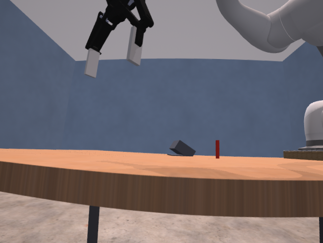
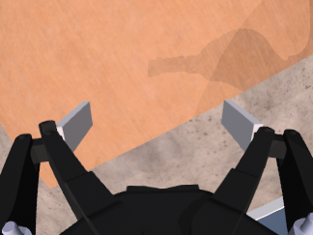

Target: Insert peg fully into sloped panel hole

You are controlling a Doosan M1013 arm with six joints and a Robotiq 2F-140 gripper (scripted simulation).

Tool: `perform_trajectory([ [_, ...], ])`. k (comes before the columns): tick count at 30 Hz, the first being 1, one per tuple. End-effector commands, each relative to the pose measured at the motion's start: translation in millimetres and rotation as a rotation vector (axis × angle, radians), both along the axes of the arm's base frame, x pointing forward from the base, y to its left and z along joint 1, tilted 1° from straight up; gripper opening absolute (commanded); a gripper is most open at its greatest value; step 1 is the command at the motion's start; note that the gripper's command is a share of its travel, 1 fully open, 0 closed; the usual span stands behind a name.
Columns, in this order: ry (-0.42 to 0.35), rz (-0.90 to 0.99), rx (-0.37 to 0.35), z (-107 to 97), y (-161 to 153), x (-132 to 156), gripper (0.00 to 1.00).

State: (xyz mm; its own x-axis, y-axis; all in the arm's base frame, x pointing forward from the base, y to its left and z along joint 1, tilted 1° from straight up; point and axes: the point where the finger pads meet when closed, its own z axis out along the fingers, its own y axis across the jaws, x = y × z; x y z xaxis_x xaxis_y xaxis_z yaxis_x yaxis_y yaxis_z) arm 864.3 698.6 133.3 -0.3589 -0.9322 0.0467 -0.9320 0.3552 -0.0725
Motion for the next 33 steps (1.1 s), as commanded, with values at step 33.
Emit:
perform_trajectory([
  [33, 0.034, 0.321, -0.006, 4.6, -58.9, 3.5, 1.00],
])
